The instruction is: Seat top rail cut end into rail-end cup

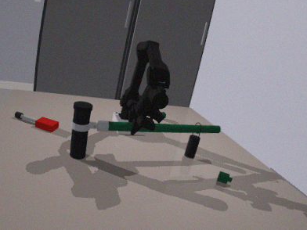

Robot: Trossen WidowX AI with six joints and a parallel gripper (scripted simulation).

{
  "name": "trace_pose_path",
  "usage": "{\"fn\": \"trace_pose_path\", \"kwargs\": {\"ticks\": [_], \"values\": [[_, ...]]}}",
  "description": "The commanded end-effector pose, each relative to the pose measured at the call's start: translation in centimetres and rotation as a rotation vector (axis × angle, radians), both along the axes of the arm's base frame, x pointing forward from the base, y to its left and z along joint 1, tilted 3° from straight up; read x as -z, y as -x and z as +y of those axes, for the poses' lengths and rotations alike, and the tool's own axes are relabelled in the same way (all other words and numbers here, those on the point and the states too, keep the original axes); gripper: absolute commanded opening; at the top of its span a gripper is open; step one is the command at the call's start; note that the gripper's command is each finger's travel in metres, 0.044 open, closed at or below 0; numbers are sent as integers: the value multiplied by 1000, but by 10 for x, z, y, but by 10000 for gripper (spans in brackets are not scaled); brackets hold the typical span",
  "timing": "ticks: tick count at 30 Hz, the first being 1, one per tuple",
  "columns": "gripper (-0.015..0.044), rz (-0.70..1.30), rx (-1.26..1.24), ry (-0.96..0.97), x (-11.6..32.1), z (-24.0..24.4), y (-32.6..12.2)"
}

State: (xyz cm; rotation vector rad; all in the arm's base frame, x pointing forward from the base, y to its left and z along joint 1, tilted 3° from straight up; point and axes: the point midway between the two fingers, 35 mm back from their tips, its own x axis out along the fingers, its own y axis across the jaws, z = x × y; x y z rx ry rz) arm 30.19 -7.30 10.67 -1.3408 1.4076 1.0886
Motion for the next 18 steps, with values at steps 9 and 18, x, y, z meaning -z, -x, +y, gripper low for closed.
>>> {"fn": "trace_pose_path", "kwargs": {"ticks": [9,18], "values": [[0,0,0,0,0,-1,0],[184,0,0,0,0,-1,0]]}}
